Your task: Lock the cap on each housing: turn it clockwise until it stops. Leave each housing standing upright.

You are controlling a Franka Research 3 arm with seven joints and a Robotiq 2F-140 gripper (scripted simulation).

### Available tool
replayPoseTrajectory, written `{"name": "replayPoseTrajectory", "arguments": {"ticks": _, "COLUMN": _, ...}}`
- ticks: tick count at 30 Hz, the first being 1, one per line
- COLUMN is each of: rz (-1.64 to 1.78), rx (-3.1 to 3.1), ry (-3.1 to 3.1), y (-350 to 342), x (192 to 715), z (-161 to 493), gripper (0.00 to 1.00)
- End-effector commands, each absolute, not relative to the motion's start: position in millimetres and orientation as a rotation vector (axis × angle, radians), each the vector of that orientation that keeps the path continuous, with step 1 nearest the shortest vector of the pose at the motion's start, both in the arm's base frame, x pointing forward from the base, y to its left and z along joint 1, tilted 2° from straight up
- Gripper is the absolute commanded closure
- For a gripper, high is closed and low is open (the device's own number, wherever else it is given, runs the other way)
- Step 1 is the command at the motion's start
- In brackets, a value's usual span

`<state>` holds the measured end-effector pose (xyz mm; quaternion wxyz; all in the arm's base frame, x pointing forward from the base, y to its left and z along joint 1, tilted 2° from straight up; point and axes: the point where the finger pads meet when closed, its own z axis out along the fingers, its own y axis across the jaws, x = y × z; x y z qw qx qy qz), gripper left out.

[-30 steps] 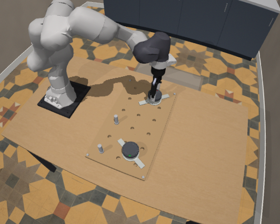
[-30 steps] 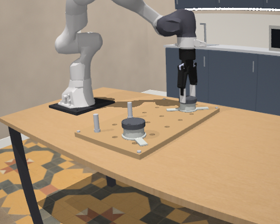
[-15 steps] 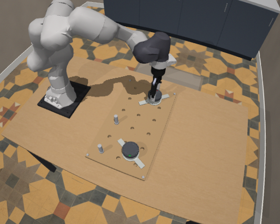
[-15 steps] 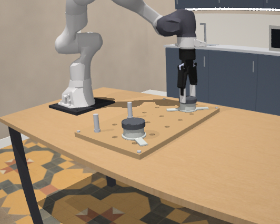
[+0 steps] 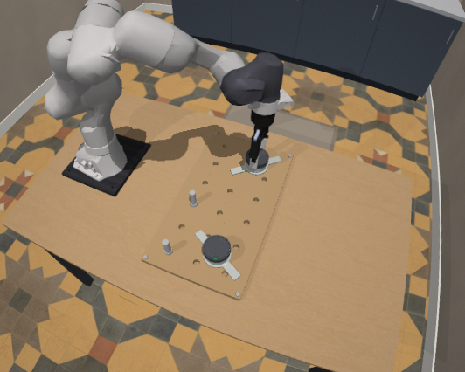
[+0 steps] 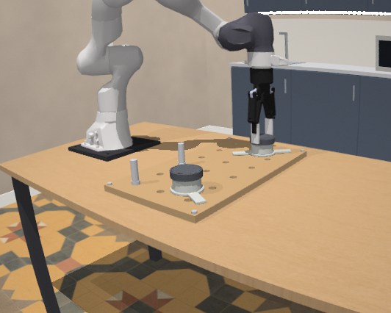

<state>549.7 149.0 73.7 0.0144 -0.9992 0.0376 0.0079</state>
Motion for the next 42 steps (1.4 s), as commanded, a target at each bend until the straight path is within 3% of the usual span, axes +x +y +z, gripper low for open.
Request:
{"name": "replayPoseTrajectory", "arguments": {"ticks": 1, "rz": 0.024, "rx": -3.110, "ry": 0.123, "y": 149.4, "x": 549.5, "z": 73.2, "gripper": 0.90}}
{"name": "replayPoseTrajectory", "arguments": {"ticks": 42, "rz": 0.034, "rx": -3.001, "ry": 0.842, "y": 149.5, "x": 549.4, "z": 73.0, "gripper": 0.90}}
